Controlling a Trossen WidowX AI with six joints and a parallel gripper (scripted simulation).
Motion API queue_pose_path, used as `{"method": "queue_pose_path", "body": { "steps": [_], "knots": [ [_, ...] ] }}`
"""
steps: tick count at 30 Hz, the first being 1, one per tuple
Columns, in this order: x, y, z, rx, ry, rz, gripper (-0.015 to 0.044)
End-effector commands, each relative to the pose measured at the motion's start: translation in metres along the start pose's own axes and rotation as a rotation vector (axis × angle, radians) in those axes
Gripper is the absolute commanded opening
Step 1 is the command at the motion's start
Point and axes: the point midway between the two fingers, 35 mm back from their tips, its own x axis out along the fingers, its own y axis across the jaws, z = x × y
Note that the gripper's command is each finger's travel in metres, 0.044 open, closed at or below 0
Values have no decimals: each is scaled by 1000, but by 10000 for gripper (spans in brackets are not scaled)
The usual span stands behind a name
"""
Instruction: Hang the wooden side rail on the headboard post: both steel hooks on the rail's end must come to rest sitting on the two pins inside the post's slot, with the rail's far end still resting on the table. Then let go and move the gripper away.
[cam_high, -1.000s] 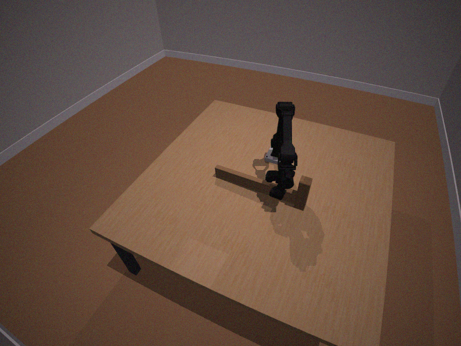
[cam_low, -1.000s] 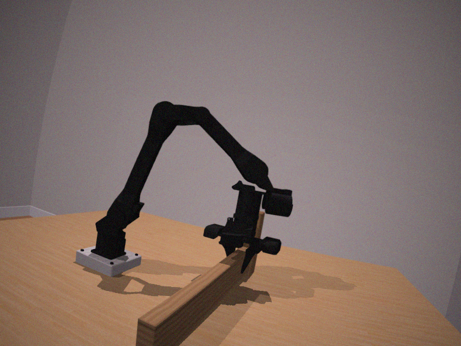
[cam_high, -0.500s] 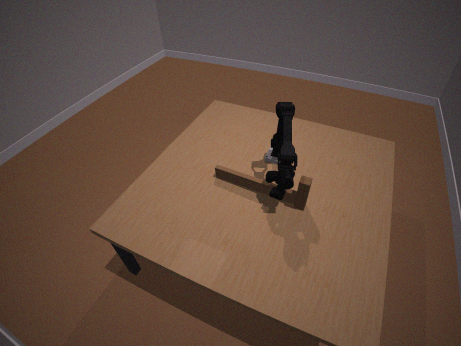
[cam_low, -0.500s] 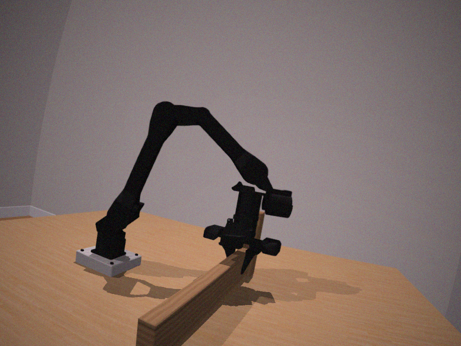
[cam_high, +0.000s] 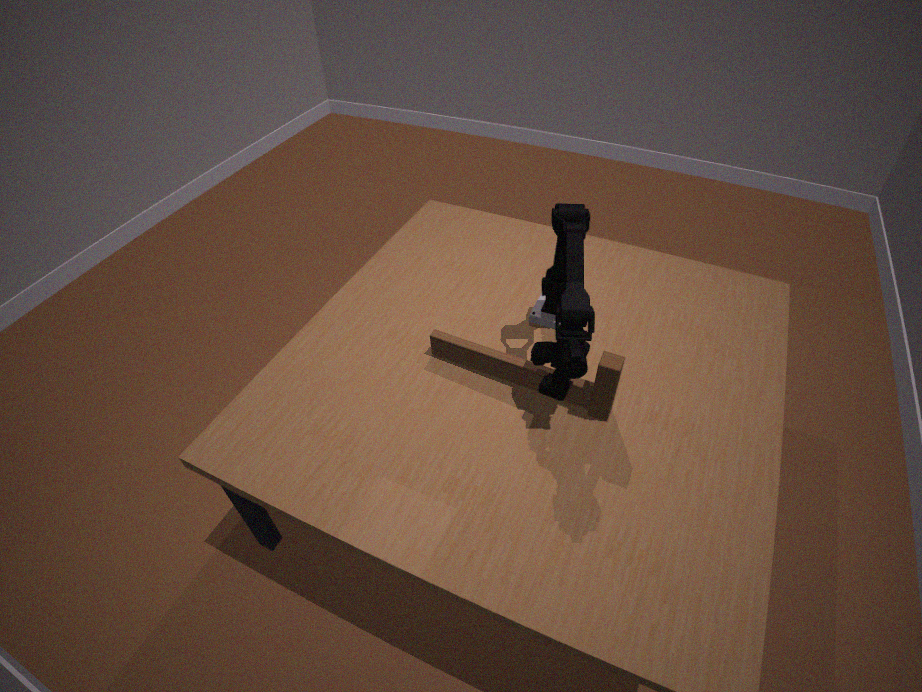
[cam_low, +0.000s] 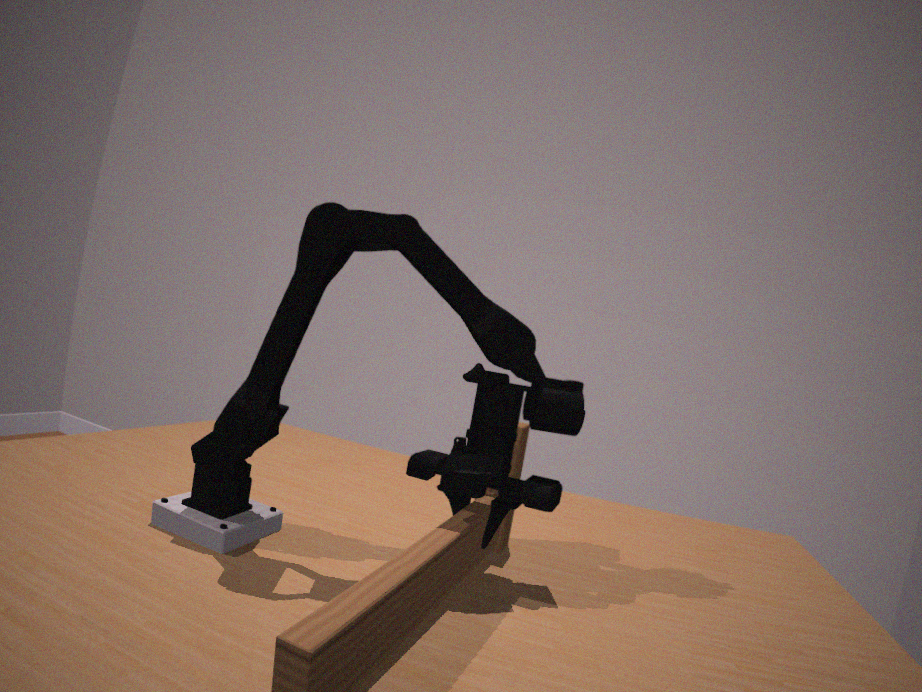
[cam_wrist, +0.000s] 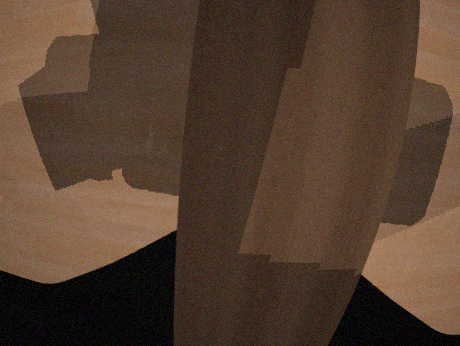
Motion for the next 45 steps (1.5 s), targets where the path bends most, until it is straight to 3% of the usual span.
{"method": "queue_pose_path", "body": {
  "steps": [1,3,15,20,27,32,45],
  "knots": [
    [1,1,-2,-3,9,4,0],
    [1,1,-2,-3,9,4,0],
    [0,0,0,0,0,0,315],
    [-30,0,0,-2,6,3,440],
    [-40,0,3,-3,8,4,440],
    [-39,2,31,-3,5,4,440],
    [-41,4,29,8,6,12,440]
  ]
}}
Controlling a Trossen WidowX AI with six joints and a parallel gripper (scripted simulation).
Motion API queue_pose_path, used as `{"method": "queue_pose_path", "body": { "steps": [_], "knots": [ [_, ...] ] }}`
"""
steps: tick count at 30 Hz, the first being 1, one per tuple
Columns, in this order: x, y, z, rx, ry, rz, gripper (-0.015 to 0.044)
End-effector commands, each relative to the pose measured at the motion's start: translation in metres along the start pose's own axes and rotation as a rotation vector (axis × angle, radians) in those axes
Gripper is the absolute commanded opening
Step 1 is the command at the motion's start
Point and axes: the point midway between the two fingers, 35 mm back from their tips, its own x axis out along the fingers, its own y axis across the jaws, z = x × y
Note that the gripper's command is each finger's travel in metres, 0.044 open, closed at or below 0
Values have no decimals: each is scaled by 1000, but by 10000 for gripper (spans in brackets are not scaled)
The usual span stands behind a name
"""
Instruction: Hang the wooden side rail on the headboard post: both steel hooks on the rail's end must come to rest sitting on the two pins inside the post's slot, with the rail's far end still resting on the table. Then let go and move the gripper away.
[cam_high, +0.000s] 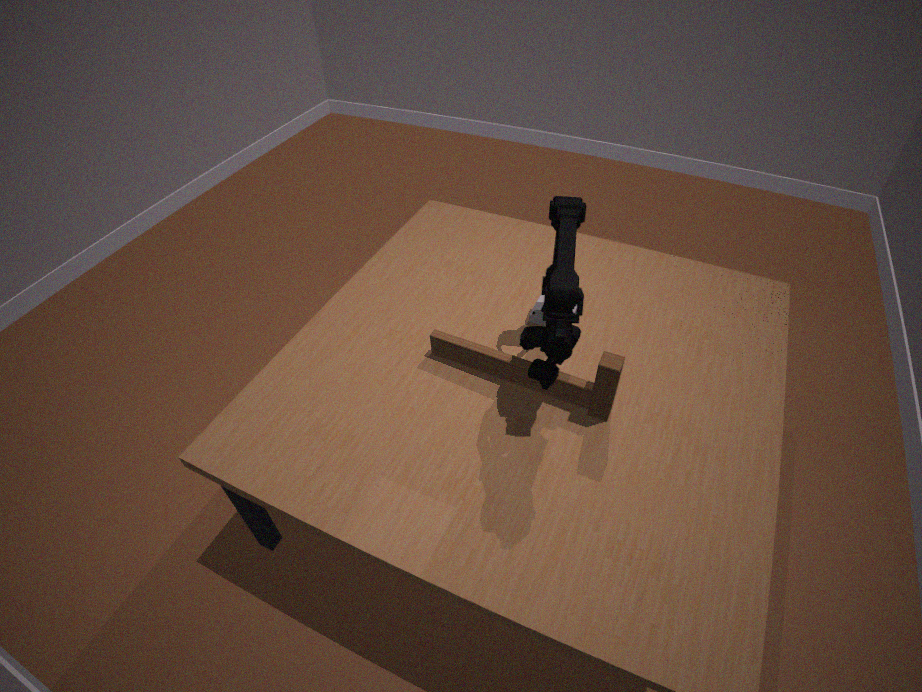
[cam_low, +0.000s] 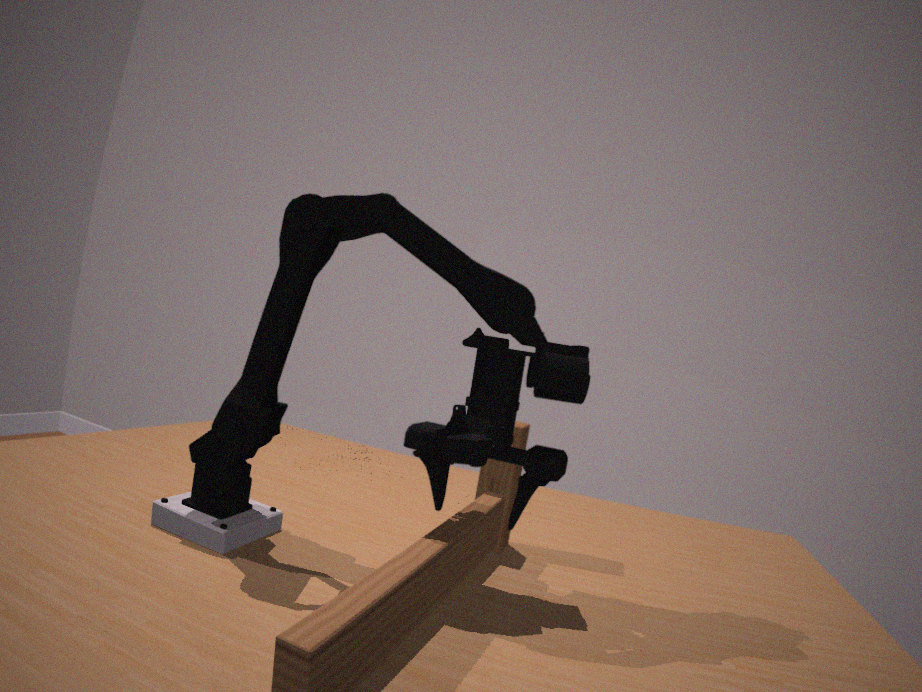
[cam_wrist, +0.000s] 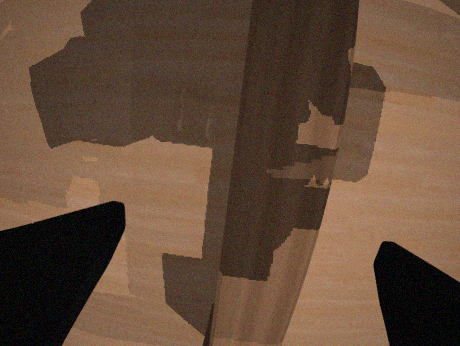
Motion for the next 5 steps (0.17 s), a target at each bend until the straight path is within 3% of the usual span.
{"method": "queue_pose_path", "body": {
  "steps": [1,5],
  "knots": [
    [0,0,0,3,0,0,440],
    [0,0,0,3,0,0,440]
  ]
}}
